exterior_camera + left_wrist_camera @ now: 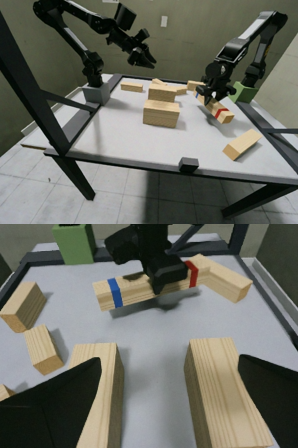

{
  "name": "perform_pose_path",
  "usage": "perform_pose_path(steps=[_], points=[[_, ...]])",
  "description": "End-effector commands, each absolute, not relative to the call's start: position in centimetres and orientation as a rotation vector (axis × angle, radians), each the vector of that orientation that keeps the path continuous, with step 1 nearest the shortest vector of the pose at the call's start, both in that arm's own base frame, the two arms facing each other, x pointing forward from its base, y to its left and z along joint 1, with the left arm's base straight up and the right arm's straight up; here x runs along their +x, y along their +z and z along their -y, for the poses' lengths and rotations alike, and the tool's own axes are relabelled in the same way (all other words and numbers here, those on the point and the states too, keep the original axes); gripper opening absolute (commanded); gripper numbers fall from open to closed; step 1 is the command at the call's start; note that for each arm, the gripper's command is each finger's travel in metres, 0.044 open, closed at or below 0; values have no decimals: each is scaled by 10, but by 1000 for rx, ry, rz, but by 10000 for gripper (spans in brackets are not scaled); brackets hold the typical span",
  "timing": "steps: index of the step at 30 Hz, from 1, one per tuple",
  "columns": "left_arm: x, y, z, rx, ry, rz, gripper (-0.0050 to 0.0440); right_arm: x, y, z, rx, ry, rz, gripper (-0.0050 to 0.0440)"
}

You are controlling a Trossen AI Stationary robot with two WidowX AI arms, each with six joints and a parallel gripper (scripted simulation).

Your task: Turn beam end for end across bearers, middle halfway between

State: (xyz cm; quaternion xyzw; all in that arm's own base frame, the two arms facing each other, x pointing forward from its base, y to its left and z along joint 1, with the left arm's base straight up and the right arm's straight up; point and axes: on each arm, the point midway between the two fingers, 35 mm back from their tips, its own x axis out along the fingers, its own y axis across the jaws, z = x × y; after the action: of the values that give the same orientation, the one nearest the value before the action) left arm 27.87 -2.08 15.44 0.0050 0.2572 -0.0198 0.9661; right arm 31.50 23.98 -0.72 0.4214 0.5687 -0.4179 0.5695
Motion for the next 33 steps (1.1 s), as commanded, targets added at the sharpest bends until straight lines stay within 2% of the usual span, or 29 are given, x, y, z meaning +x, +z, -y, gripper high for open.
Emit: perform_pose_path(steps=[1,7,13,17,21,33], points=[[312,166,25,17,-54,-484,400,333,25,-250,910,-782,-1373,178],[325,174,28,21,-67,-445,400,339,36,-253,752,-613,-1421,178],[330,200,28,17,-67,-362,400,345,44,-256,563,-427,-1466,178],[328,213,26,7,-53,-333,400,359,71,-254,506,-283,-1431,178],[326,216,25,4,-48,-330,400,367,80,-250,475,-233,-1416,178],[316,229,20,-6,-21,-342,400,373,59,-232,75,-20,-1531,178]])
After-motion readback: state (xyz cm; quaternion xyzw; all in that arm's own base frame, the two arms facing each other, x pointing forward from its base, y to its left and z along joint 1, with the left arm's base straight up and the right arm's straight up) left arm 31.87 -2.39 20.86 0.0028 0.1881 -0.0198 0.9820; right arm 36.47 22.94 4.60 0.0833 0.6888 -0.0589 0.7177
